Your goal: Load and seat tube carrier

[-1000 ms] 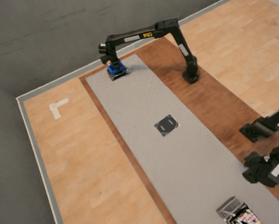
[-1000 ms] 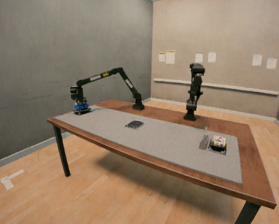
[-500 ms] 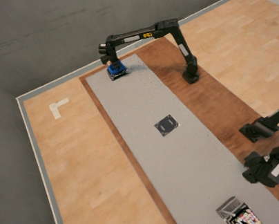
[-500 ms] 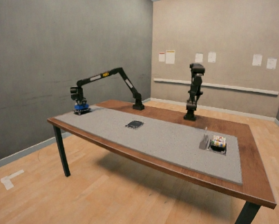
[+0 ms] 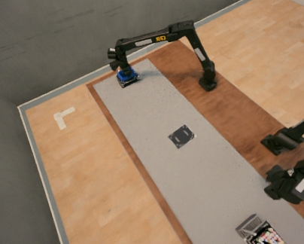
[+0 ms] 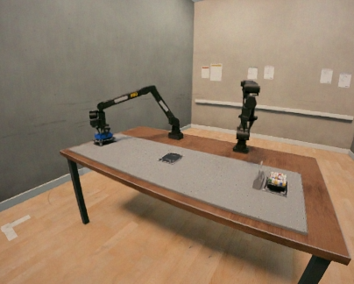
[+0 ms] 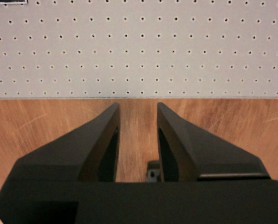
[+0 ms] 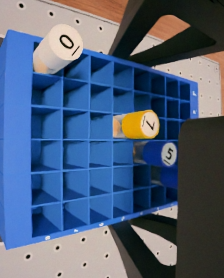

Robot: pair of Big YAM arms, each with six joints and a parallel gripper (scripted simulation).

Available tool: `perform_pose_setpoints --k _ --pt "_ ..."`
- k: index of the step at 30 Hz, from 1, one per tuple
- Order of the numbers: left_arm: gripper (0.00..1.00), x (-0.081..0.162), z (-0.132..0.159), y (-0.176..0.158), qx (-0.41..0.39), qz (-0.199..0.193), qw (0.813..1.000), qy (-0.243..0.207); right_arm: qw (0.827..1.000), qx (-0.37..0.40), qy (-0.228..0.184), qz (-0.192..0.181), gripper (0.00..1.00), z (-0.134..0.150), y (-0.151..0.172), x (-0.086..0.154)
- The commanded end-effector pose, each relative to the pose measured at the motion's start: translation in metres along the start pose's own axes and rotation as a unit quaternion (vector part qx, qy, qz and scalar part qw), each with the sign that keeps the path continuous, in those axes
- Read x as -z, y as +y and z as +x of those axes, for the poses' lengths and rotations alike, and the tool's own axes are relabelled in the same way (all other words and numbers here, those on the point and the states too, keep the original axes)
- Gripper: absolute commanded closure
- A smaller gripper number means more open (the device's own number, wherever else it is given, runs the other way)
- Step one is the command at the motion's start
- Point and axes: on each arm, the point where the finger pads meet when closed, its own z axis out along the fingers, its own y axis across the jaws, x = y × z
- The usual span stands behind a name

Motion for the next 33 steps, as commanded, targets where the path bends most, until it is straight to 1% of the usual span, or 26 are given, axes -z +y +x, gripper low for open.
perform_pose_setpoints --k 1,8,14,18,23,24,28,33 --pt "0.76 -0.0022 0.0035 -0.0053 -0.003 0.001 1.000 0.006 1.000 -0.001 -0.008 0.006 1.00 -0.0113 0.0016 0.0006" --pt "0.76 -0.0022 0.0035 -0.0053 -0.003 0.001 1.000 0.006 1.000 -0.001 -0.001 0.001 1.00 -0.0066 0.0051 -0.0072" --pt "0.76 -0.0022 0.0035 -0.0053 -0.003 0.001 1.000 0.006 1.000 -0.001 -0.005 0.004 1.00 -0.0084 0.0038 -0.0024" --pt "0.76 -0.0022 0.0035 -0.0053 -0.003 0.001 1.000 0.006 1.000 -0.001 -0.001 0.001 1.00 -0.0067 0.0050 -0.0085" --pt "0.76 -0.0022 0.0035 -0.0053 -0.003 0.001 1.000 0.006 1.000 -0.001 -0.003 0.003 1.00 -0.0085 0.0036 -0.0078" --pt "0.76 -0.0022 0.0035 -0.0053 -0.003 0.001 1.000 0.006 1.000 -0.001 -0.008 0.006 1.00 -0.0092 0.0031 0.0012" --pt "0.76 -0.0022 0.0035 -0.0053 -0.003 0.001 1.000 0.006 1.000 -0.001 -0.004 0.003 1.00 -0.0069 0.0048 -0.0058" --pt "0.76 -0.0022 0.0035 -0.0053 -0.003 0.001 1.000 0.006 1.000 -0.001 -0.007 0.006 1.00 -0.0097 0.0026 -0.0043"
